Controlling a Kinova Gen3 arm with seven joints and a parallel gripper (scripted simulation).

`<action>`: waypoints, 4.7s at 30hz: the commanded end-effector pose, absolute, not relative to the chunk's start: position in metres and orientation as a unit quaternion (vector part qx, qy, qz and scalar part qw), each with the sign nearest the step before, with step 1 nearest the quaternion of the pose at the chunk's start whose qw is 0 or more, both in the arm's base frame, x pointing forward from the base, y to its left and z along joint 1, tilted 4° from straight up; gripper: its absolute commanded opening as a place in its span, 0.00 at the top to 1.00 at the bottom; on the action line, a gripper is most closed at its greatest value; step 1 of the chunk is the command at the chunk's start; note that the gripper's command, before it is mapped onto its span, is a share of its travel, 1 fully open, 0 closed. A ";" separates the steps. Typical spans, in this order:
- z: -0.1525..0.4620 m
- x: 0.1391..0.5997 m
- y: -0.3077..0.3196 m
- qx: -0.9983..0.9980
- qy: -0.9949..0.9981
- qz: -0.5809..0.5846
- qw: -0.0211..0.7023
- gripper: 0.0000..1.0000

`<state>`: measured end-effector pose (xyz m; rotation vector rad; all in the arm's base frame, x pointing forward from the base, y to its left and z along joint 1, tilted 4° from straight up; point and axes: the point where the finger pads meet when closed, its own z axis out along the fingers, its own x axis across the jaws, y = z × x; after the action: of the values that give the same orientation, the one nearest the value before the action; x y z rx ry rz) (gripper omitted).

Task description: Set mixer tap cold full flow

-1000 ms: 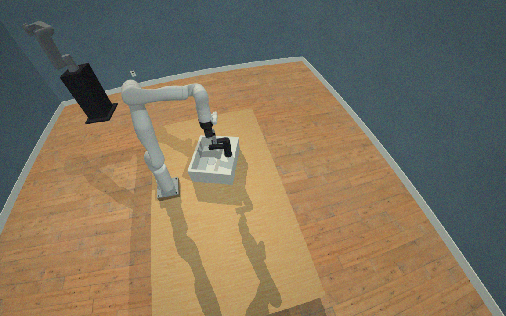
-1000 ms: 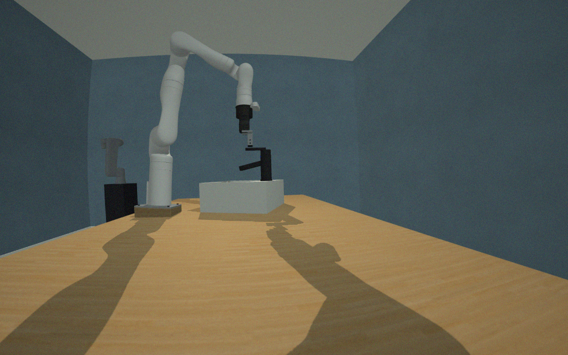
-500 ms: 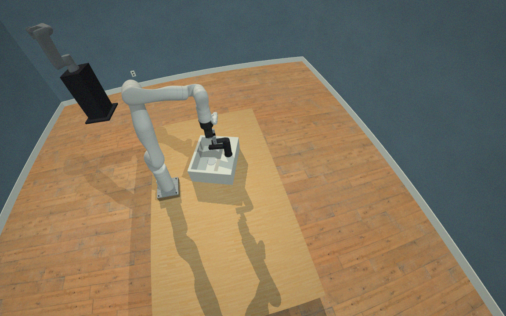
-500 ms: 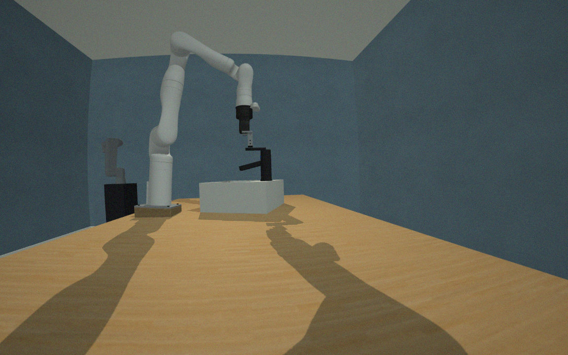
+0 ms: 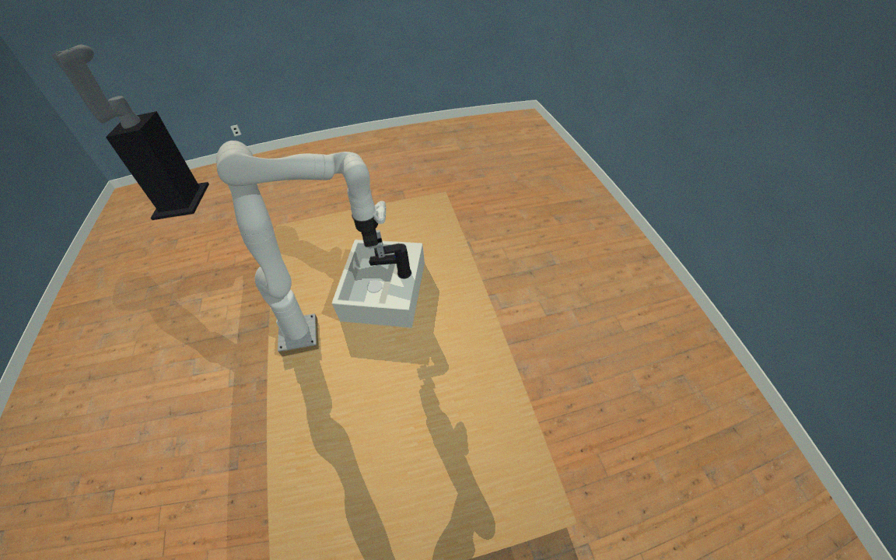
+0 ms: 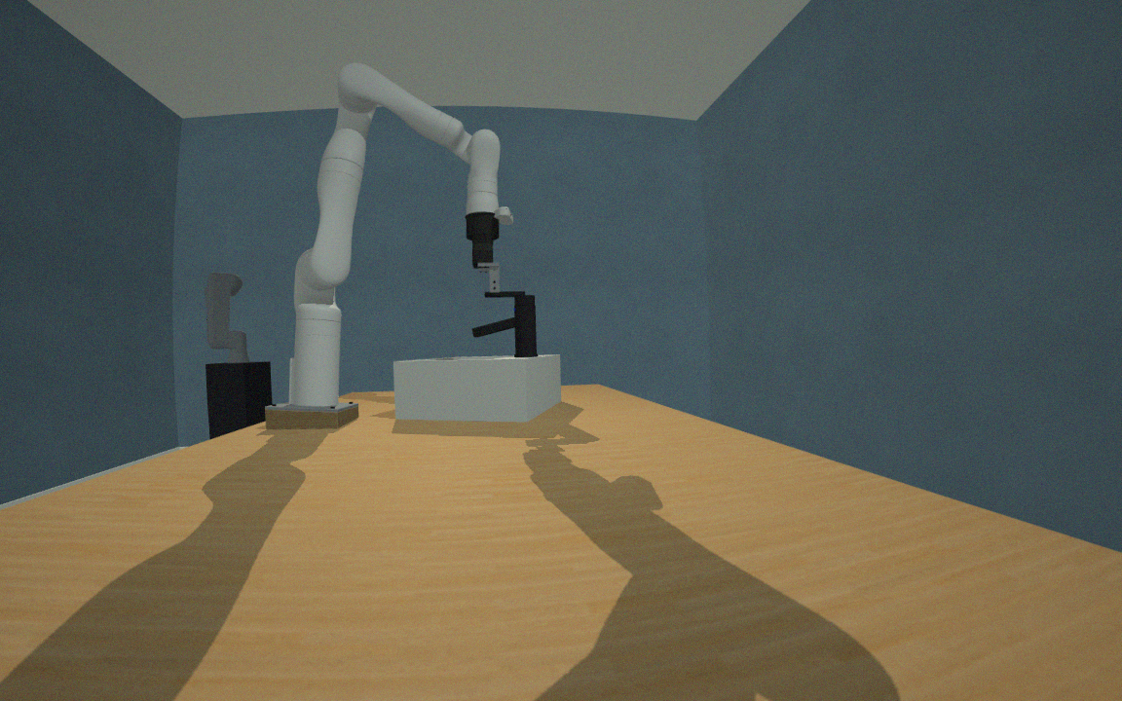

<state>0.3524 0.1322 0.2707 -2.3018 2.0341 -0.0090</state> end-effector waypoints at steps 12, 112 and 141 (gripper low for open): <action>0.259 0.353 0.133 -0.749 0.662 -0.003 0.034 0.00; 0.253 0.353 0.133 -0.749 0.662 -0.003 0.034 1.00; 0.253 0.353 0.133 -0.749 0.662 -0.003 0.034 1.00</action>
<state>0.3529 0.1328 0.2520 -2.3034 2.0359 -0.0084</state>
